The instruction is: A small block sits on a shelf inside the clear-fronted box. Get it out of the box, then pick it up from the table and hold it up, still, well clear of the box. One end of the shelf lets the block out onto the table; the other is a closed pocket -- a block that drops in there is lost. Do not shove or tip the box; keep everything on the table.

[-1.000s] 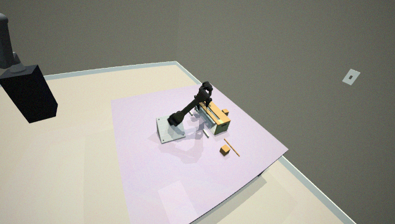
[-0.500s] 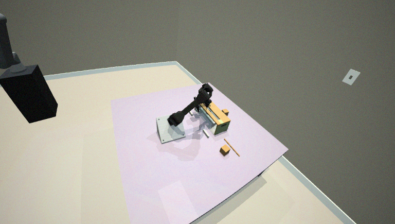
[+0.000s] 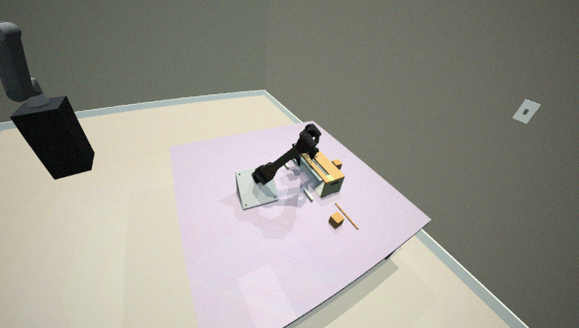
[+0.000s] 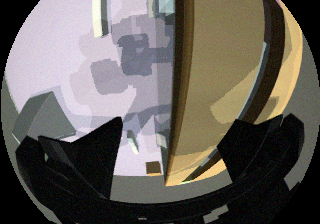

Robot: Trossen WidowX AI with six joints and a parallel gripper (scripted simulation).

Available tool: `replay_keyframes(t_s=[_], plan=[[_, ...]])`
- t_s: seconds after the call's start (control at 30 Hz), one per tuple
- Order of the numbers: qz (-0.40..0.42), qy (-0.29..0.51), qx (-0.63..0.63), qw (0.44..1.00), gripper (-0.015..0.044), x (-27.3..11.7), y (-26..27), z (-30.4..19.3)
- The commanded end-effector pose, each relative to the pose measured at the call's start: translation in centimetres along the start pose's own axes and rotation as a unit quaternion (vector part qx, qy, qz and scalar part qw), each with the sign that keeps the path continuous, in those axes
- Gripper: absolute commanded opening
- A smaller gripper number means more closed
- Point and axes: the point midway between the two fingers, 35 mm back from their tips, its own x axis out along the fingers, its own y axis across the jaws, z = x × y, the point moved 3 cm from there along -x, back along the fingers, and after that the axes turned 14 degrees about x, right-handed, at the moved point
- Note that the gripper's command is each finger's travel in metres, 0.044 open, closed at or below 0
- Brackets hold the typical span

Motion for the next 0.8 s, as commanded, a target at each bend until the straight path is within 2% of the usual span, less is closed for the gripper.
replay_keyframes(t_s=[0.0, 0.43, 0.77], plan=[[0.0, 0.001, -0.001, 1.0, 0.04, 0.4, -0.3, -0.9], [-0.001, 0.002, -0.001, 1.0, 0.04, 1.2, -0.8, -3.1], [0.0, 0.002, -0.001, 1.0, 0.04, 0.7, -0.4, -1.8]])
